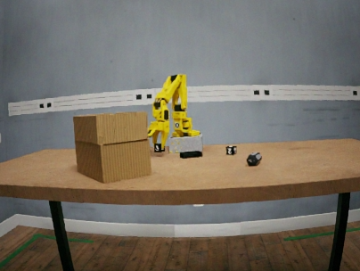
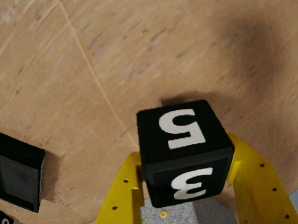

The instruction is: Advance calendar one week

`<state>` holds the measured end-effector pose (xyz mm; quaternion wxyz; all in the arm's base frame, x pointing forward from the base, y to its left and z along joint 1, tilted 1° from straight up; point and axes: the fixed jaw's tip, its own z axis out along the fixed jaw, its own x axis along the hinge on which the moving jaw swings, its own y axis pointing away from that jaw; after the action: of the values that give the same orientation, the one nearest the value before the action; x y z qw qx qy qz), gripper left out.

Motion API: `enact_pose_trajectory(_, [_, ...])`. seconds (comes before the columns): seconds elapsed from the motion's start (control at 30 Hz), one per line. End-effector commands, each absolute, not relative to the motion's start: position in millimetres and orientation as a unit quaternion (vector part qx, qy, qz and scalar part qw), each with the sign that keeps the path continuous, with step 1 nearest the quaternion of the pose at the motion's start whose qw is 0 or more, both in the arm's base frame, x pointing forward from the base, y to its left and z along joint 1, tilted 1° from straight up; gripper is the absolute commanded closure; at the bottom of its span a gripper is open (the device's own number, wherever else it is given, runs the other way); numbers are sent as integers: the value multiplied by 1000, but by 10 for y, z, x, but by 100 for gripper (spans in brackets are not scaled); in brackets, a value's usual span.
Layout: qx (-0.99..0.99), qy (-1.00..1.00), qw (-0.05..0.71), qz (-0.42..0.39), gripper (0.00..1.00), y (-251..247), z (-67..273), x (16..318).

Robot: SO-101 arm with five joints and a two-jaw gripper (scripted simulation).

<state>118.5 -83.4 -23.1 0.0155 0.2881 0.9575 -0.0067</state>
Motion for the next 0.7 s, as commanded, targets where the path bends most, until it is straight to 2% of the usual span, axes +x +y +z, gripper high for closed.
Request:
enact_pose_trajectory(0.0, [285,958,6,-2,100,-790,-265,1159])
enact_pose_trajectory(0.67, [285,958,6,-2,100,-791,-335,1160])
